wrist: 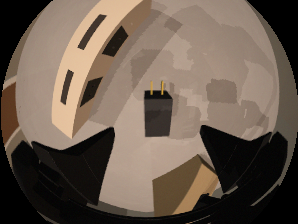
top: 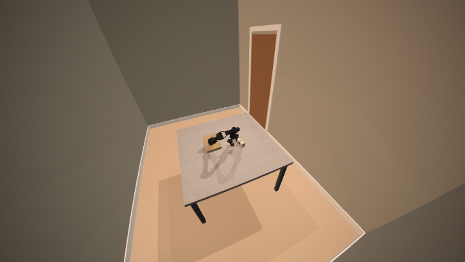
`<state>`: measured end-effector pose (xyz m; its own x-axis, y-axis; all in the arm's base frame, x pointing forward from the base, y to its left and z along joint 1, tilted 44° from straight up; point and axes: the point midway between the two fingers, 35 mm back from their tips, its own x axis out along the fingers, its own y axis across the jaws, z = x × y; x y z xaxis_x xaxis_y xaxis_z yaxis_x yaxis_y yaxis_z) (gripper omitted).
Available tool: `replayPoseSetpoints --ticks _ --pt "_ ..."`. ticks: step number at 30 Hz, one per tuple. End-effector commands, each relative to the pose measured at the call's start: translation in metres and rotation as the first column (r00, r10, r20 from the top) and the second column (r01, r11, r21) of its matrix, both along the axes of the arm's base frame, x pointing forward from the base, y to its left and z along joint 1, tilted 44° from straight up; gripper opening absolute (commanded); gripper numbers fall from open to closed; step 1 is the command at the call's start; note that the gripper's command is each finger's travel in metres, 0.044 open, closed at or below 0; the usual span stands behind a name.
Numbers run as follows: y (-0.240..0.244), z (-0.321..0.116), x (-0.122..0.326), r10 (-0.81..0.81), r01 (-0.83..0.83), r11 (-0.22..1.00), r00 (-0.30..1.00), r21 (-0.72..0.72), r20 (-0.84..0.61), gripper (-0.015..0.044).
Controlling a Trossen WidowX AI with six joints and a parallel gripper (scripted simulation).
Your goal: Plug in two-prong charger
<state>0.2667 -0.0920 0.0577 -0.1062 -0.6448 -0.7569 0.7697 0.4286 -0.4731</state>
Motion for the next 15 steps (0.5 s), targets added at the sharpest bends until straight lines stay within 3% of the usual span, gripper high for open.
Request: replayPoseSetpoints --ticks 1,15 --pt "-0.003 -0.004 -0.001 0.005 -0.005 1.0 1.0 -0.004 -0.007 0.044" --pt "-0.018 -0.019 -0.001 0.005 -0.005 1.0 1.0 -0.003 -0.007 0.044"
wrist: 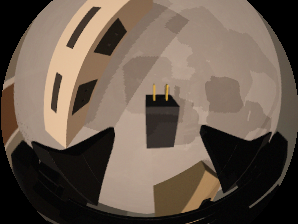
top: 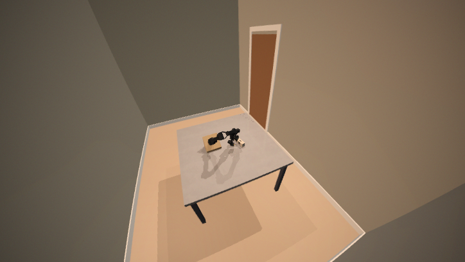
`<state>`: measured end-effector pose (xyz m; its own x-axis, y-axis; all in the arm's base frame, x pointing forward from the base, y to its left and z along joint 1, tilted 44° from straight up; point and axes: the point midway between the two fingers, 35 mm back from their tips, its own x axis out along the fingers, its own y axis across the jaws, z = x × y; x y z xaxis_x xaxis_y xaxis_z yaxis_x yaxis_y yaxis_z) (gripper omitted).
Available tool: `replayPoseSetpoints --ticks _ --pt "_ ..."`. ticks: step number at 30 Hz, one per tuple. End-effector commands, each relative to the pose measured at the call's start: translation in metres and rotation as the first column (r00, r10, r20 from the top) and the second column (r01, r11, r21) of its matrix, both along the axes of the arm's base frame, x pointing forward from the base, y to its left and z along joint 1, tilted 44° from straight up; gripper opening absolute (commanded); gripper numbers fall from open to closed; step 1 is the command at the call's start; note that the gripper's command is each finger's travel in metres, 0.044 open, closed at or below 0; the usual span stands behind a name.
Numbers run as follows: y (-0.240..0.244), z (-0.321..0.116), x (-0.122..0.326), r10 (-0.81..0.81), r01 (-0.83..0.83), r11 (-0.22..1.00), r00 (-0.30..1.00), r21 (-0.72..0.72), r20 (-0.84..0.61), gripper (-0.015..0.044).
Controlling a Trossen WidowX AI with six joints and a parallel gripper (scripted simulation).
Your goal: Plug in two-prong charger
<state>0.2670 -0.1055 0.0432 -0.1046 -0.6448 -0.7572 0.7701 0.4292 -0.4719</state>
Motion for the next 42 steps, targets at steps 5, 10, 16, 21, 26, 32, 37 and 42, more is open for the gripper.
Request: replayPoseSetpoints --ticks 5,10,16,21,26,32,37,42 --pt "-0.01 -0.011 -0.002 0.004 -0.004 1.0 1.0 -0.004 -0.009 0.044" --pt "-0.016 -0.017 -0.003 0.004 -0.004 1.0 1.0 -0.005 -0.009 0.044" --pt "-0.022 -0.023 -0.004 0.004 -0.004 1.0 1.0 -0.006 -0.009 0.044" --pt "-0.021 -0.021 -0.003 -0.001 0.001 1.0 1.0 -0.003 -0.002 0.0387" --pt "-0.021 -0.021 -0.003 -0.001 0.001 1.0 1.0 -0.003 -0.002 0.0256" --pt "-0.021 -0.021 -0.003 -0.001 0.001 1.0 1.0 -0.003 -0.002 0.0118" --pt "-0.021 -0.021 -0.003 -0.001 0.001 1.0 1.0 -0.003 -0.002 0.0085" --pt "-0.016 -0.016 -0.002 0.0 0.0 1.0 1.0 -0.002 -0.002 0.0"
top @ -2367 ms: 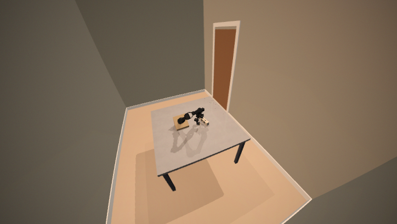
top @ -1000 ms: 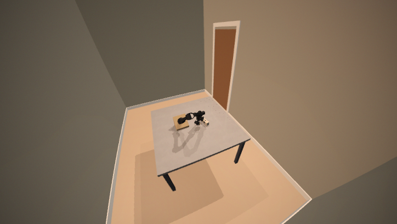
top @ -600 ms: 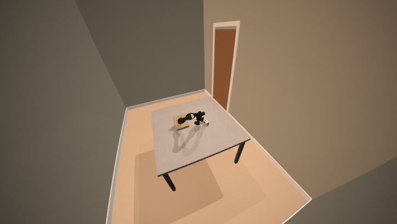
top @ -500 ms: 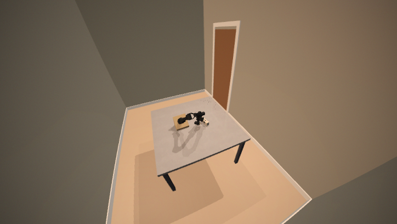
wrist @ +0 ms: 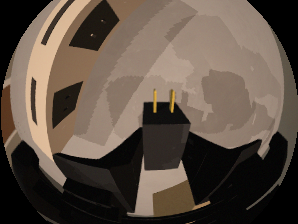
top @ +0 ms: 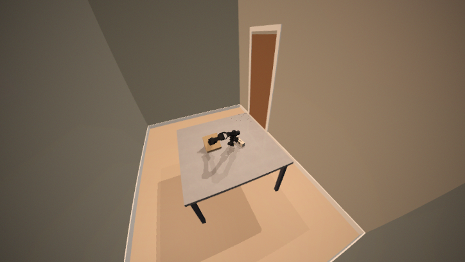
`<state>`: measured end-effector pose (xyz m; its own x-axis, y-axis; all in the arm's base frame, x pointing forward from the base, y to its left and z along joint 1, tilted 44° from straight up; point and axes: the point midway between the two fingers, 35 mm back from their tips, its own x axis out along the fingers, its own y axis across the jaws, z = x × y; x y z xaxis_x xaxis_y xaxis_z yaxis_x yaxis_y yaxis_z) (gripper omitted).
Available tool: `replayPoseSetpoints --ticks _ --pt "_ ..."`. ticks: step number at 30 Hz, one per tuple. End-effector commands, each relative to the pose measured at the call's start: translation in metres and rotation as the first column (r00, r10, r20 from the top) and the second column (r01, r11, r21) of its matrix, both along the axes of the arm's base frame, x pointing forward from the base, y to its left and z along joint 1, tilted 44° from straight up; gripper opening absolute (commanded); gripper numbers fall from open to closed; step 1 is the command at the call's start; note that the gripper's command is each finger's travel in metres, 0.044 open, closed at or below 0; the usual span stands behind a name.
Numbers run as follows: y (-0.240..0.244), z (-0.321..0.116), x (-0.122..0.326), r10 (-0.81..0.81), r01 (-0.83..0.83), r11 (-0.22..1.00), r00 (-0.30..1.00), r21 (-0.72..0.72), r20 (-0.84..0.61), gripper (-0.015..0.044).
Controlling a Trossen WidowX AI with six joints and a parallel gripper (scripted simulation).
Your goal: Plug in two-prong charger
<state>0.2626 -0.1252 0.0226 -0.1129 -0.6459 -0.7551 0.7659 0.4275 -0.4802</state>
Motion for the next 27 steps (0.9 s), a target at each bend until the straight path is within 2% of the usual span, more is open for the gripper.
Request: replayPoseSetpoints --ticks 1,12,27 --pt "0.007 0.007 0.003 0.001 -0.001 1.0 1.0 0.0 0.007 0.0" --pt "0.04 0.036 0.001 0.005 -0.005 1.0 1.0 -0.002 0.001 0.0" --pt "0.032 0.036 0.0 0.095 -0.095 0.995 0.992 0.009 -0.078 0.0"
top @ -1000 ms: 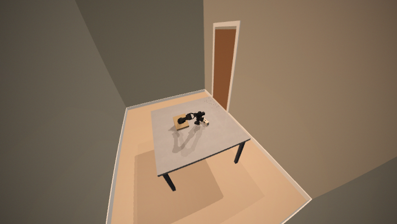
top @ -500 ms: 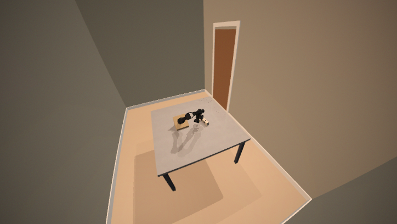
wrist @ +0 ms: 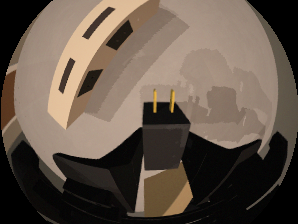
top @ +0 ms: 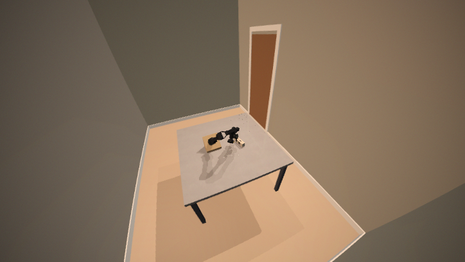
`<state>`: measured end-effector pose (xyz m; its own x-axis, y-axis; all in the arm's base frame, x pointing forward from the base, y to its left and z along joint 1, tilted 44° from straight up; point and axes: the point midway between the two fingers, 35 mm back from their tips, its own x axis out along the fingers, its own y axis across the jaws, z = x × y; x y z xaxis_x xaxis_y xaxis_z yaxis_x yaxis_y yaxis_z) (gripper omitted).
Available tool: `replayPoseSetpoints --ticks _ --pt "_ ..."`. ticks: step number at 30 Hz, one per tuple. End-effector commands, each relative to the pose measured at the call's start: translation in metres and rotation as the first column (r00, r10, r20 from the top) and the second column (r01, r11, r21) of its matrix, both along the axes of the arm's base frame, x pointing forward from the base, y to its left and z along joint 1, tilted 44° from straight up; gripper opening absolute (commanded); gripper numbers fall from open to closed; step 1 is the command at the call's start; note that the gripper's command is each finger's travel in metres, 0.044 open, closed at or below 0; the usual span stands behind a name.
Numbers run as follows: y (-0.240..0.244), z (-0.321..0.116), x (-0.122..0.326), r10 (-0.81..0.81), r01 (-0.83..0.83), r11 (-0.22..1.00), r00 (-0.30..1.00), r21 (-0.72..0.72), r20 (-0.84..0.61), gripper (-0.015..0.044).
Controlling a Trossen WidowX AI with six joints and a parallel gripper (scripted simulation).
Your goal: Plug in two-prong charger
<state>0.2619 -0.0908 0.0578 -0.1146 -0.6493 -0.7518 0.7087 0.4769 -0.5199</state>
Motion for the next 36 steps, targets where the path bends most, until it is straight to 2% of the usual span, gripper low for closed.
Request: replayPoseSetpoints --ticks 1,36 --pt "-0.003 0.001 0.001 0.04 -0.04 0.999 0.999 0.002 -0.029 0.0" --pt "-0.033 0.002 -0.001 0.328 -0.32 0.944 0.9 0.073 -0.289 0.0"
